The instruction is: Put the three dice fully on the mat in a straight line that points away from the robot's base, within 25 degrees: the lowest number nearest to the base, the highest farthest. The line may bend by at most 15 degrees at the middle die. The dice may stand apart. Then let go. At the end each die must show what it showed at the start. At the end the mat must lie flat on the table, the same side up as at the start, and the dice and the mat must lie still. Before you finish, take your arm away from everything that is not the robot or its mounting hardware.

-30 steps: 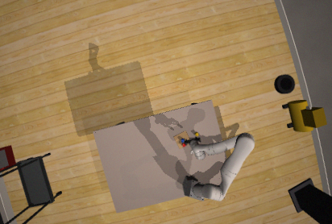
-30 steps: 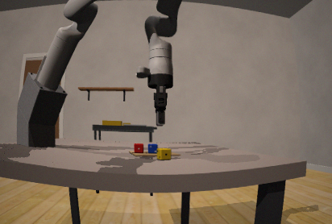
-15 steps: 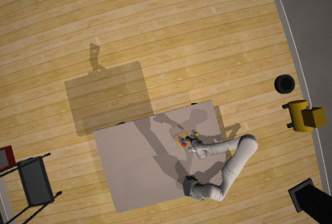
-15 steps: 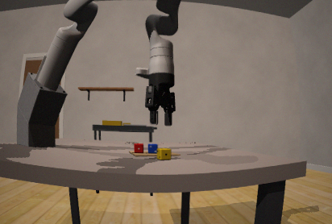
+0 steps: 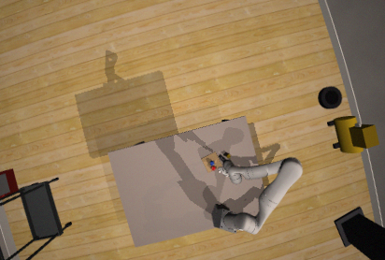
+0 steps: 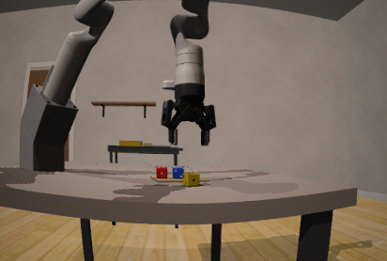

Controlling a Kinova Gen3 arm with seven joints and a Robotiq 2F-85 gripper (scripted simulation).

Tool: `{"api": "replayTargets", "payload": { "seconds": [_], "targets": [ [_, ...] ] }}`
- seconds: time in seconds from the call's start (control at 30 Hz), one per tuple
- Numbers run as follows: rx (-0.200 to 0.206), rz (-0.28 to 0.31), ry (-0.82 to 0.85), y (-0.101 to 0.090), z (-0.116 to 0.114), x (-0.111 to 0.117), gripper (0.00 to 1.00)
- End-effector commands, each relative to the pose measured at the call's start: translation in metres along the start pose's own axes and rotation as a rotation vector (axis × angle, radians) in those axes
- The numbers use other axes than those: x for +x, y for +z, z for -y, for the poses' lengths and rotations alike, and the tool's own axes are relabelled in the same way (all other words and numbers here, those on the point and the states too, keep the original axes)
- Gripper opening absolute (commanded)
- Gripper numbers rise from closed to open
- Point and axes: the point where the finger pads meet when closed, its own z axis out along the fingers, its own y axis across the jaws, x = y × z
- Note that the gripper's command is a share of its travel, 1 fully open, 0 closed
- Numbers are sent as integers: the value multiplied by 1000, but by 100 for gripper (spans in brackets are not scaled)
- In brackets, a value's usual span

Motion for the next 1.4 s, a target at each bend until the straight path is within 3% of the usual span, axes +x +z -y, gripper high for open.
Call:
{"api": "replayTargets", "payload": {
  "seconds": [0.0, 0.5, 1.37],
  "targets": [
    [2, -6, 56, 1, 2, -1, 100],
    [4, -8, 537, -1, 8, -13, 100],
    [8, -11, 1118, -4, 16, -26, 100]
  ]
}}
